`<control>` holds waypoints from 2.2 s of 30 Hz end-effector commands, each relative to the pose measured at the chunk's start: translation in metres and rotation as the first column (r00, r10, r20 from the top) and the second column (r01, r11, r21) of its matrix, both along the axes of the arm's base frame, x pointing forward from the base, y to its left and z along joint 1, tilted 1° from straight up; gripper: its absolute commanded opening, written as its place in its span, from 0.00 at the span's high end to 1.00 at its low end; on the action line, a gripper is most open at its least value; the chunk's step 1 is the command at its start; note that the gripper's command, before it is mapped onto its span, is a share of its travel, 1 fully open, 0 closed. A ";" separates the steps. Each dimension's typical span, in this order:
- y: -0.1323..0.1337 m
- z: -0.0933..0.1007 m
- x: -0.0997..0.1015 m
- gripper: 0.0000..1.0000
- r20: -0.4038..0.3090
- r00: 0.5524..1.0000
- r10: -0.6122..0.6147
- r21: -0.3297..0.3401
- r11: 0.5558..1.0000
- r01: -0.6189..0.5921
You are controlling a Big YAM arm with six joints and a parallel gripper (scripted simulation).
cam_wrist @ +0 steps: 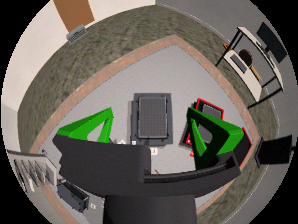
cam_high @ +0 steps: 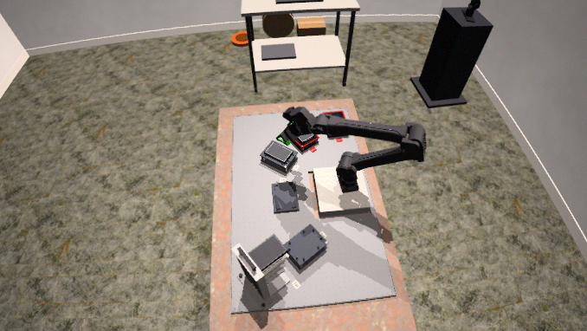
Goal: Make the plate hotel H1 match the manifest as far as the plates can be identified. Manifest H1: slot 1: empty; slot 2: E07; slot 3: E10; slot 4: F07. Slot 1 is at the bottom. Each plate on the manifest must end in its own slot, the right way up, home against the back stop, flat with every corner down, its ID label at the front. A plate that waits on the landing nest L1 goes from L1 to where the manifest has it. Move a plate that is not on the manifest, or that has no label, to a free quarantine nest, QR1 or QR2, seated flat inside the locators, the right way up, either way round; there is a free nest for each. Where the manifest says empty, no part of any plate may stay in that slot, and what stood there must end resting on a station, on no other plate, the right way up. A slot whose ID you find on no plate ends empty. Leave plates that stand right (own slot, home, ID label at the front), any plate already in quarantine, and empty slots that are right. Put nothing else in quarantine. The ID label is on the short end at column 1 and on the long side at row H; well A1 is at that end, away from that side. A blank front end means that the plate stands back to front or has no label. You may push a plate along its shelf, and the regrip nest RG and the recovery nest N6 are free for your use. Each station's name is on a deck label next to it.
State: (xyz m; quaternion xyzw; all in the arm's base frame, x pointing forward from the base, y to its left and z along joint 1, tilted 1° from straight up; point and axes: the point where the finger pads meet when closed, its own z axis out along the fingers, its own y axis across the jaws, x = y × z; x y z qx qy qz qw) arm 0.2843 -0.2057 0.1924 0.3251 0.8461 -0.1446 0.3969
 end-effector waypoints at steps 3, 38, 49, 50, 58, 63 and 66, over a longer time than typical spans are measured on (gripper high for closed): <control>-0.024 0.038 0.023 0.00 -0.018 1.000 -0.005 0.012 1.000 0.005; -0.060 0.027 0.063 0.00 -0.385 0.920 0.075 0.344 0.936 0.068; -0.060 0.025 0.063 0.00 -0.476 0.871 0.121 0.428 0.897 0.110; -0.060 0.024 0.062 0.00 -0.485 0.865 0.126 0.437 0.892 0.115; -0.062 0.022 0.064 0.00 -0.540 0.826 0.162 0.486 0.861 0.149; -0.074 0.021 0.076 0.00 -0.556 0.813 0.173 0.500 0.851 0.160; -0.081 0.021 0.083 0.00 -0.556 0.813 0.173 0.500 0.851 0.160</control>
